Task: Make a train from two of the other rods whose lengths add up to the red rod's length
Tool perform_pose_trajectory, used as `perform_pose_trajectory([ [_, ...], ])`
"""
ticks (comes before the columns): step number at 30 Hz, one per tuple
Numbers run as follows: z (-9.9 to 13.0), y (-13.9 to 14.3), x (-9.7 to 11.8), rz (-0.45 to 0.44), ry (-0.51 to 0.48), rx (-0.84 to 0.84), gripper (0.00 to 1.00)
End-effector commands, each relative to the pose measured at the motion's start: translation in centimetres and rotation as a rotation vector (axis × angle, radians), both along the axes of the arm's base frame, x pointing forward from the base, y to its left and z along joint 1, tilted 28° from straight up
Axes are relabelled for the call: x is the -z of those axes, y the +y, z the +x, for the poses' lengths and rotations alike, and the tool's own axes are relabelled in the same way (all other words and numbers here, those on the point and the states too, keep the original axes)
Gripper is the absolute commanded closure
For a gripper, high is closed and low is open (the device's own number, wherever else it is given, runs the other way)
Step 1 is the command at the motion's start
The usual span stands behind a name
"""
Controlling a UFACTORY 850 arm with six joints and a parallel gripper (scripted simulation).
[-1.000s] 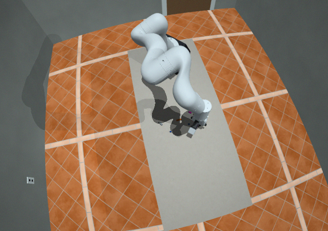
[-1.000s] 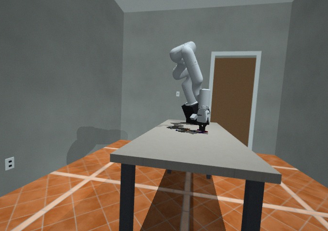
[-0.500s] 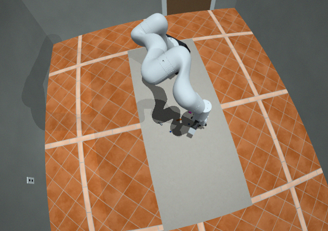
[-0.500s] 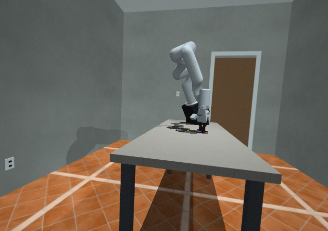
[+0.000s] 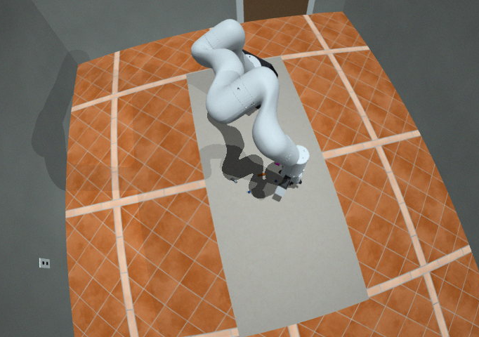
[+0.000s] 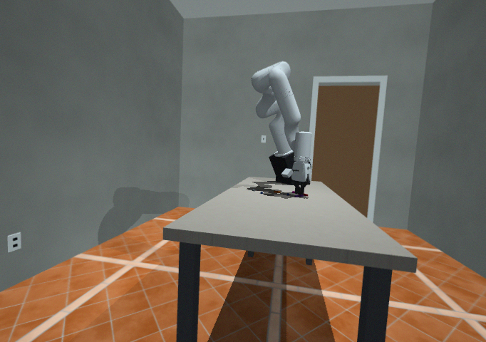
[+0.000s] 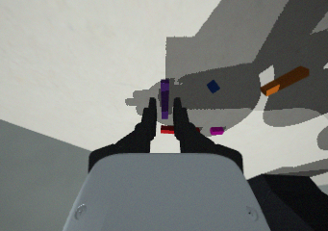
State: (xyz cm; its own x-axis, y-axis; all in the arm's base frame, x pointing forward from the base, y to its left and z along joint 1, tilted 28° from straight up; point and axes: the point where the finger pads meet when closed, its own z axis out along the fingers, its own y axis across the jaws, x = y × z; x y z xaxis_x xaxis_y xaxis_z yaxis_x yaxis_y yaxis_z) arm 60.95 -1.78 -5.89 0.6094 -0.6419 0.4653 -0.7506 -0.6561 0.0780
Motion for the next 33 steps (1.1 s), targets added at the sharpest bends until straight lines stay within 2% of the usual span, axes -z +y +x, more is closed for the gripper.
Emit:
perform_pose_trajectory([
  [1,0.07,0.04,-0.06,0.0,-0.001,0.0,0.76],
  [33,0.16,-0.11,0.26,0.0,-0.001,0.0,0.76],
])
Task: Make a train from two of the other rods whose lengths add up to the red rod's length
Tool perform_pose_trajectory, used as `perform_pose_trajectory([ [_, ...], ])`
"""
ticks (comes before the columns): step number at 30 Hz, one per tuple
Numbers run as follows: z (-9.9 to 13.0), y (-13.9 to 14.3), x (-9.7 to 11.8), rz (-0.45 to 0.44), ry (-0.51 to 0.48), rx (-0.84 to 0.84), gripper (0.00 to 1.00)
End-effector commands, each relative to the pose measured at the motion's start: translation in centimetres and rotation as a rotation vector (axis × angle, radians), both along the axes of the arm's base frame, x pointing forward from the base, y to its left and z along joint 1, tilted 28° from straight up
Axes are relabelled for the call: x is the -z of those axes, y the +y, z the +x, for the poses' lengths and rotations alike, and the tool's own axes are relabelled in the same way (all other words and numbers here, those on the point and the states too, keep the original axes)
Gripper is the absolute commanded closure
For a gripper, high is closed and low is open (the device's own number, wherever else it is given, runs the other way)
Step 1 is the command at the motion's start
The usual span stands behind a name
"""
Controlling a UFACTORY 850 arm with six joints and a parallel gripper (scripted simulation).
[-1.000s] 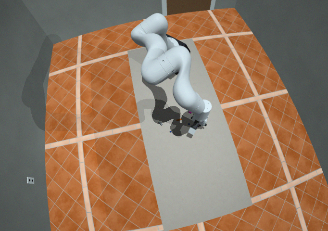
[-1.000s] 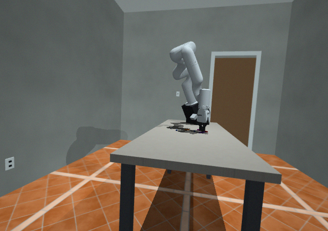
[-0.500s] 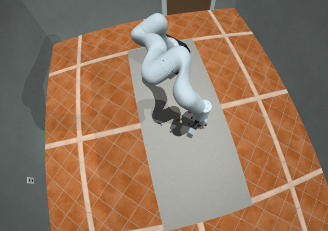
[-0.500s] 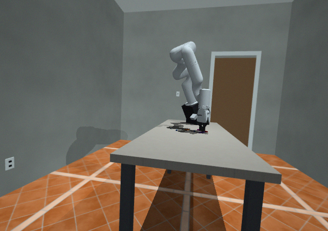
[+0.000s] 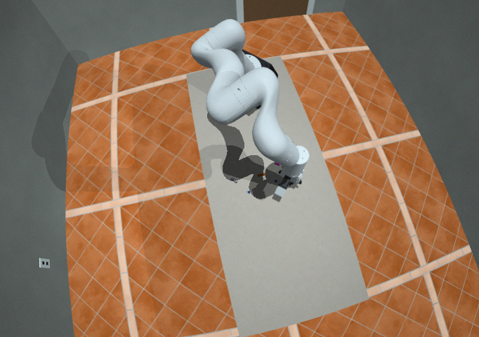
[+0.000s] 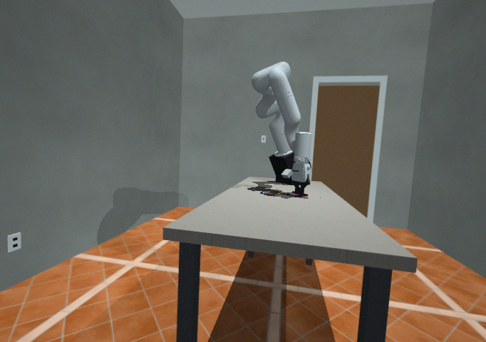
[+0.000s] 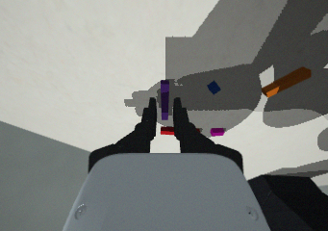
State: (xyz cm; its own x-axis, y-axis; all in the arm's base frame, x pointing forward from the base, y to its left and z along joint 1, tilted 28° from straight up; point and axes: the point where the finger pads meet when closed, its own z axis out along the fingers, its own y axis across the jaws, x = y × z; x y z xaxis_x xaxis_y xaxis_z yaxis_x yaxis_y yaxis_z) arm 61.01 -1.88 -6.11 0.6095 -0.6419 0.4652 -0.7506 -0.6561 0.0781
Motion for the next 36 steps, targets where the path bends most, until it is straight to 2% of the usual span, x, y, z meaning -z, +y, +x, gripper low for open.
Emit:
perform_pose_trajectory([
  [1,0.12,-0.04,0.11,0.0,-0.001,0.0,0.76],
  [14,0.36,-0.4,0.92,0.0,-0.001,0.0,0.76],
  [36,0.37,-0.42,0.96,0.0,-0.001,0.0,0.76],
])
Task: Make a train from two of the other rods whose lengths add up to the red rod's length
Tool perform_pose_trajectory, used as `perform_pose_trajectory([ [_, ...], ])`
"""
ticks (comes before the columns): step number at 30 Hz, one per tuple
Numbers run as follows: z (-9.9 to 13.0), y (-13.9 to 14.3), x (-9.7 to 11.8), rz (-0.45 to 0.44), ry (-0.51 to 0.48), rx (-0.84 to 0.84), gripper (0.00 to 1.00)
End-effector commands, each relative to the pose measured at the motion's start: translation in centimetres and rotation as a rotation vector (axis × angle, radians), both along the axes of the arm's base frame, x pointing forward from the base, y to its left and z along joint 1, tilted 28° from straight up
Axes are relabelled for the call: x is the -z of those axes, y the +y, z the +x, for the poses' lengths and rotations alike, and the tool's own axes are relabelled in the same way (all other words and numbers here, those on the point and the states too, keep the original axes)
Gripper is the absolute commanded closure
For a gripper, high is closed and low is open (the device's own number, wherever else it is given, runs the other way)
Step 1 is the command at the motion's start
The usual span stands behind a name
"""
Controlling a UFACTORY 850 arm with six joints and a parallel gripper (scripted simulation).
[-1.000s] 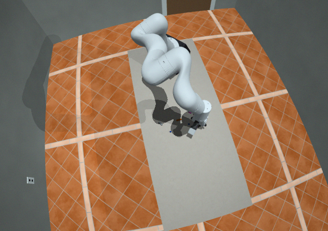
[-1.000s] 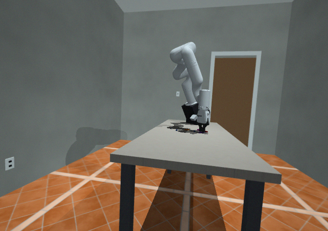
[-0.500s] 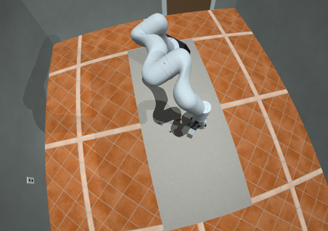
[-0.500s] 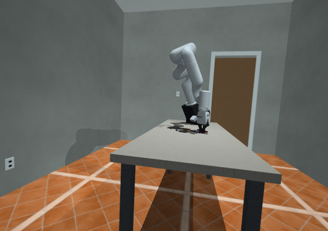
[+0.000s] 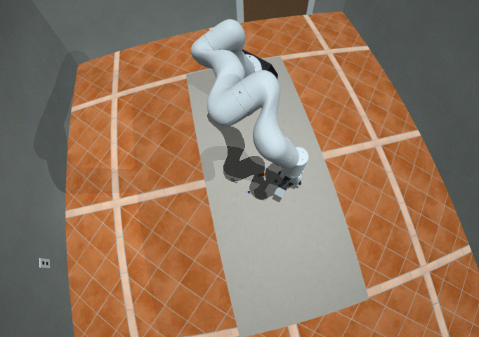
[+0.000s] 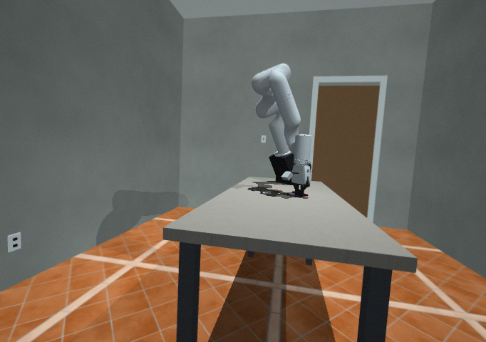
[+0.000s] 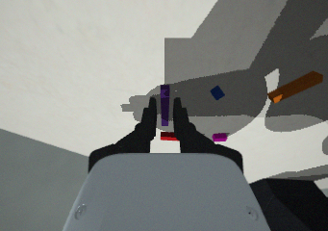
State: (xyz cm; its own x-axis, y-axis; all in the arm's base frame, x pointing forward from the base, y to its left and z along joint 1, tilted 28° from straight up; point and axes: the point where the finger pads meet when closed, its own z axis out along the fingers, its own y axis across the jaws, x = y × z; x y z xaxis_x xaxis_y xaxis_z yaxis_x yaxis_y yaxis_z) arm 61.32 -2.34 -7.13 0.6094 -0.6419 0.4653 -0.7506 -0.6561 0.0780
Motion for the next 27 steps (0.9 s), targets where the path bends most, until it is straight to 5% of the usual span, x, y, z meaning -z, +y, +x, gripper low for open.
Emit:
perform_pose_trajectory([
  [1,0.07,0.04,-0.06,0.0,-0.001,0.0,0.76],
  [19,0.07,0.04,-0.06,0.0,-0.001,0.0,0.76],
  [20,0.07,0.04,-0.06,0.0,-0.001,0.0,0.96],
  [27,0.07,0.04,-0.06,0.0,-0.001,0.0,0.96],
])
